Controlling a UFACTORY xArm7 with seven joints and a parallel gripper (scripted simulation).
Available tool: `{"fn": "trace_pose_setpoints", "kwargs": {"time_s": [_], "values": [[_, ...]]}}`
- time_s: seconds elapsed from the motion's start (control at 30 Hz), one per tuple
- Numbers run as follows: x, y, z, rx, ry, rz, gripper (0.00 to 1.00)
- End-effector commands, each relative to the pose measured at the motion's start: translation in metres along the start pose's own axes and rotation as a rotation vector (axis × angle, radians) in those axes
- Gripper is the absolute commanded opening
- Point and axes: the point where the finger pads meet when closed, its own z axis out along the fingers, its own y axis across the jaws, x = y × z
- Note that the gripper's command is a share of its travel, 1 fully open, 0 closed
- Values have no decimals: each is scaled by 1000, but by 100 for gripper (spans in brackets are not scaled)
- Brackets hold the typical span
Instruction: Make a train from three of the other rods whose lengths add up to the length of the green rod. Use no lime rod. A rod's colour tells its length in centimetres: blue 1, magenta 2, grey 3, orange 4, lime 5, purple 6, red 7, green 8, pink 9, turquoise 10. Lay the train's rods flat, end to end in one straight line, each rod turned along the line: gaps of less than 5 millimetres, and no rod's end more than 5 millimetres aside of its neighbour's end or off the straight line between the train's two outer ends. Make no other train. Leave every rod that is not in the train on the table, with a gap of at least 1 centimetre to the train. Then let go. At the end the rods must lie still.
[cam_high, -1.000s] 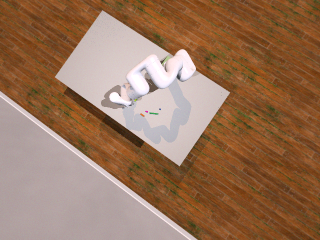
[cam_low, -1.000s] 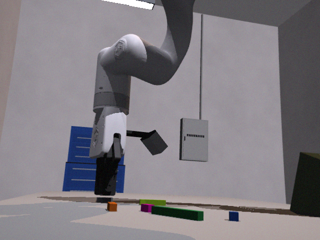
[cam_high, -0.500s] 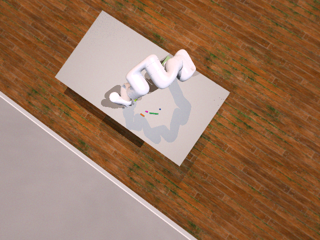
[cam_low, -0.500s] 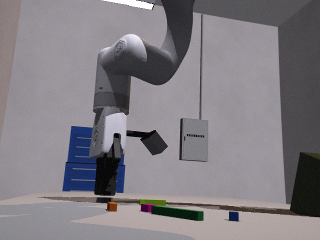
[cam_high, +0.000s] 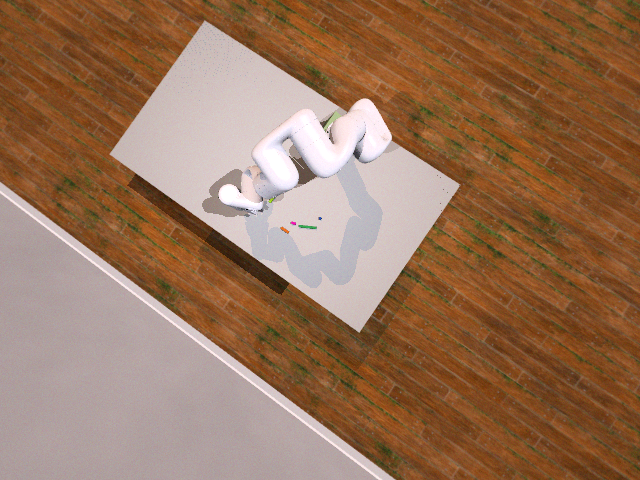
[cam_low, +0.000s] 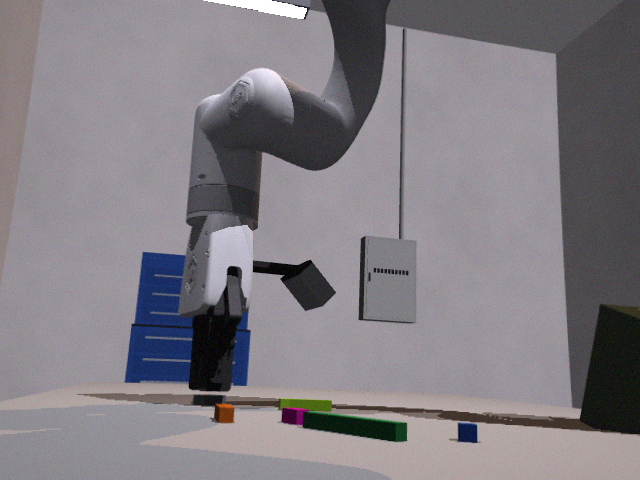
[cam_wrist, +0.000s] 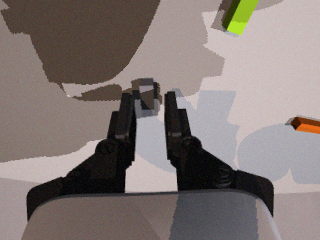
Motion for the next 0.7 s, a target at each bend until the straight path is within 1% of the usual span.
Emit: {"fn": "trace_pose_setpoints", "kwargs": {"time_s": [0.0, 0.67], "values": [[-1, -1, -2, 3, -3, 0, 24], [-2, -3, -2, 3, -3, 0, 24]]}}
